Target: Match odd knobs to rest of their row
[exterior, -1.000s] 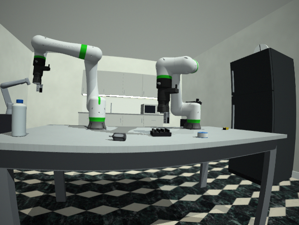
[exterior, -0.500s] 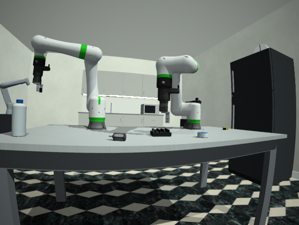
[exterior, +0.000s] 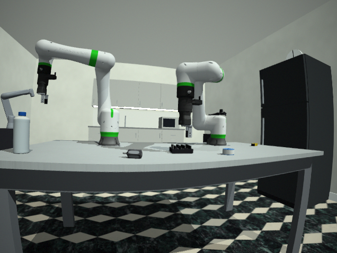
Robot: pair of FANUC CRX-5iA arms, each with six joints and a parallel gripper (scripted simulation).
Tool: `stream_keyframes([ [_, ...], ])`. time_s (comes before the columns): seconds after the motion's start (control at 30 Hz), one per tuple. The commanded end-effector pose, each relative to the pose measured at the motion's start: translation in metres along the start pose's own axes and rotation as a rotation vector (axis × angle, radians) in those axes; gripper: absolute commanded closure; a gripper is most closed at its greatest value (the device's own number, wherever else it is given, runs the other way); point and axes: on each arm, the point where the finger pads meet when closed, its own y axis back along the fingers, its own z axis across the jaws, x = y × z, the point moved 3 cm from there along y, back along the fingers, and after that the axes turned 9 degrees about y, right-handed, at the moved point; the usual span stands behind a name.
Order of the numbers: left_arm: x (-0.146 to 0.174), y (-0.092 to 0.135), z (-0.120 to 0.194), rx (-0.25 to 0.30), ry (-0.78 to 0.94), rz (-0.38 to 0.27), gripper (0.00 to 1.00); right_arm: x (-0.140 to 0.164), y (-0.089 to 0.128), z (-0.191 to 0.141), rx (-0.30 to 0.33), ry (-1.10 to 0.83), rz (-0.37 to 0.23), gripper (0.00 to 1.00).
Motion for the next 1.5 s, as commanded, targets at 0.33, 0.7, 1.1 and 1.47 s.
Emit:
stream_keyframes([
  [0.33, -0.004, 0.004, -0.005, -0.006, 0.503, 0.002, 0.54, 0.000, 0.001, 0.000, 0.000, 0.000, -0.002, 0.00],
  [0.7, -0.011, 0.007, -0.007, -0.007, 0.862, 0.001, 0.54, 0.000, 0.001, 0.000, 0.000, 0.000, -0.002, 0.00],
  [1.1, -0.020, 0.009, -0.008, -0.007, 1.234, 0.000, 0.54, 0.000, 0.001, 0.000, 0.000, 0.000, -0.002, 0.00],
  [1.47, -0.023, 0.010, -0.007, -0.007, 1.353, -0.001, 0.54, 0.000, 0.001, 0.000, 0.000, 0.000, -0.002, 0.00],
])
